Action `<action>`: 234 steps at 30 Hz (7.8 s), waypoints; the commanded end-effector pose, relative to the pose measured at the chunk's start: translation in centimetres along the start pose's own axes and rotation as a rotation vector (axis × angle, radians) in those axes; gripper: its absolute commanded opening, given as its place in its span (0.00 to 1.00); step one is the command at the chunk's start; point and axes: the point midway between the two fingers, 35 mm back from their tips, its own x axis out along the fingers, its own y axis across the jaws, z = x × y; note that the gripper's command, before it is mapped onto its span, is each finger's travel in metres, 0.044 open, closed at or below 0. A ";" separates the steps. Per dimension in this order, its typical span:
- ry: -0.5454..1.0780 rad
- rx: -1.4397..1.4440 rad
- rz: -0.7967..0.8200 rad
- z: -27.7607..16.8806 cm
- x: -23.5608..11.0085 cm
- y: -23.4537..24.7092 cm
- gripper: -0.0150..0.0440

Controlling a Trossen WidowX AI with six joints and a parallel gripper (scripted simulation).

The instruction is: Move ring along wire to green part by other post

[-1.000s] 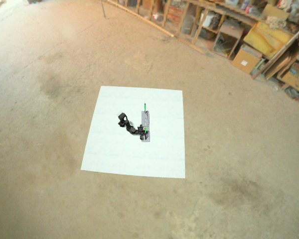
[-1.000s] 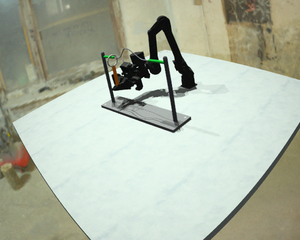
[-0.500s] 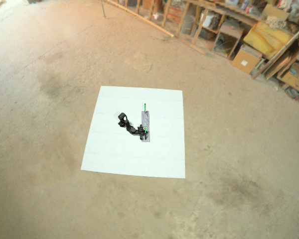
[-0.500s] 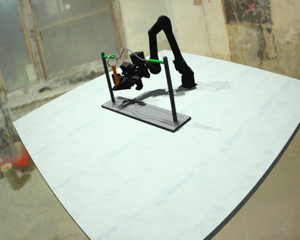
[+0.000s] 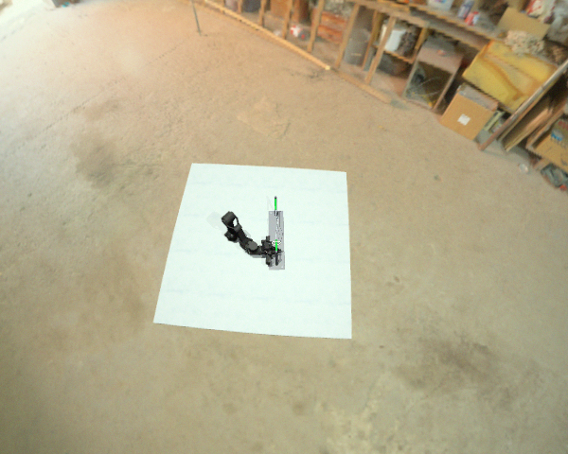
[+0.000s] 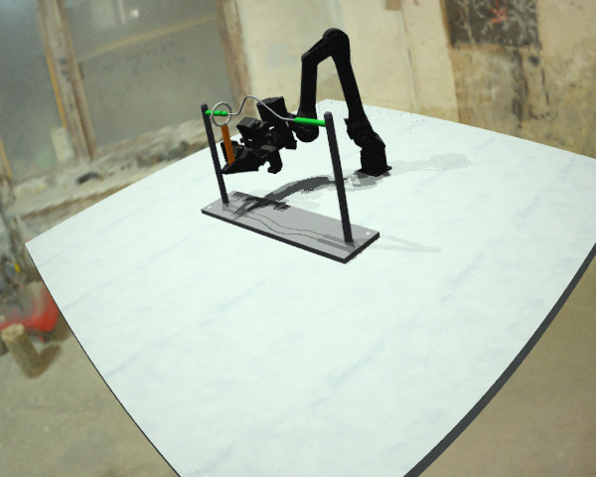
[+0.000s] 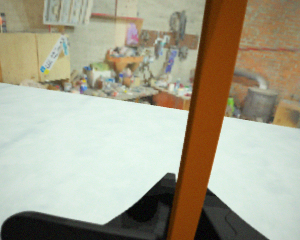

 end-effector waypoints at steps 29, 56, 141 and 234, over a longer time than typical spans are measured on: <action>-0.004 0.004 0.002 0.2 0.0 1.3 0.00; -0.008 0.065 -0.004 0.2 0.1 4.8 0.00; 0.140 0.674 -0.046 7.4 -1.1 18.5 0.00; 0.091 -0.673 0.043 4.7 -1.2 9.7 0.00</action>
